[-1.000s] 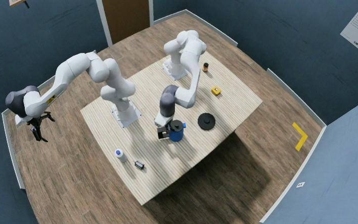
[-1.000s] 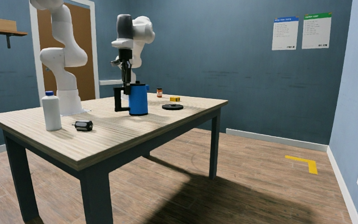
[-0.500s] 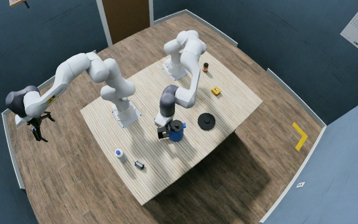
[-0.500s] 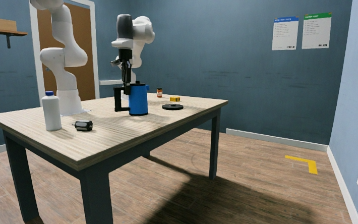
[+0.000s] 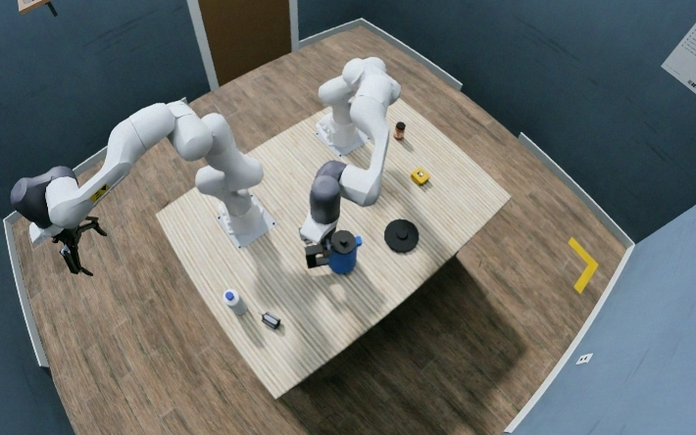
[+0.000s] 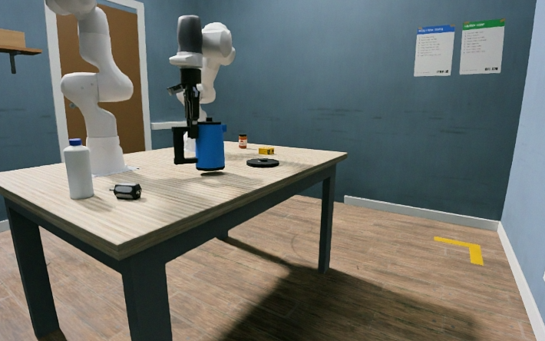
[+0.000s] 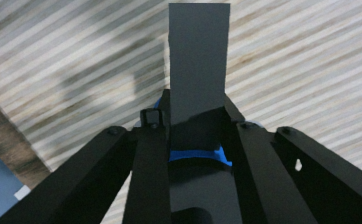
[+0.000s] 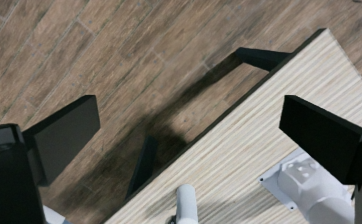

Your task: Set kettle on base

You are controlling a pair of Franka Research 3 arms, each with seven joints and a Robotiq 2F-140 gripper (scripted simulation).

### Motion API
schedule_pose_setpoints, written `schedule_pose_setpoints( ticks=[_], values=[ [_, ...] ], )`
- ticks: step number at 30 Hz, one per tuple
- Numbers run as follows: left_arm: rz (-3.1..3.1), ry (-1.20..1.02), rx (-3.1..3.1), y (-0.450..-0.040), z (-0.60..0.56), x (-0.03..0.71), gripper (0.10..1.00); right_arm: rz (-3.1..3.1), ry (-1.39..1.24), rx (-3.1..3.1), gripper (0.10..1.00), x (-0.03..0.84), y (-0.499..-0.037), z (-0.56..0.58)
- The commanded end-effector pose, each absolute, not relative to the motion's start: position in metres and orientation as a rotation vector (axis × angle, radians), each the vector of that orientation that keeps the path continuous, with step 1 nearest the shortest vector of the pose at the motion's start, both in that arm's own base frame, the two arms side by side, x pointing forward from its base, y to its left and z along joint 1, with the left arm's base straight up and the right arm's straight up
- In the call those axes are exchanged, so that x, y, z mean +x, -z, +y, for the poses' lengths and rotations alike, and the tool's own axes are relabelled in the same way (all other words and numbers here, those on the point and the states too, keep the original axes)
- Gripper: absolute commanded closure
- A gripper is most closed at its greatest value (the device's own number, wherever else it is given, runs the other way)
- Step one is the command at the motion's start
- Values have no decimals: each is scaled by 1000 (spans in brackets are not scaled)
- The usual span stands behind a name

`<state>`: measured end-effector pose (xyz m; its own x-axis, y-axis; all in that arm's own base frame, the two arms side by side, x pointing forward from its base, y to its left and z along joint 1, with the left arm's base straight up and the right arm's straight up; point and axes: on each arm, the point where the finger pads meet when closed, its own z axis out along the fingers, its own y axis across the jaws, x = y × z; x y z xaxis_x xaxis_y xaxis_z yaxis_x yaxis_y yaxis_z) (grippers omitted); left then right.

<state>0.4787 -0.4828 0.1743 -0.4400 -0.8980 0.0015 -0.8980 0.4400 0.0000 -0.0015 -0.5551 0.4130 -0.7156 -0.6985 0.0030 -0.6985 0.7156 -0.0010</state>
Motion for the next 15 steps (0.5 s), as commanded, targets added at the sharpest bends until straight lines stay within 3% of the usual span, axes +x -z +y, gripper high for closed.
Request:
schedule_pose_setpoints(
  ticks=[1,15],
  values=[
    [-2670,0,1656,-183,-482,479,999,-2907,-4,1184,98,-1,-413,-555],
    [-2670,0,1656,-199,-482,479,999,-2907,-4,1184,98,-1,-413,-555]
  ],
)
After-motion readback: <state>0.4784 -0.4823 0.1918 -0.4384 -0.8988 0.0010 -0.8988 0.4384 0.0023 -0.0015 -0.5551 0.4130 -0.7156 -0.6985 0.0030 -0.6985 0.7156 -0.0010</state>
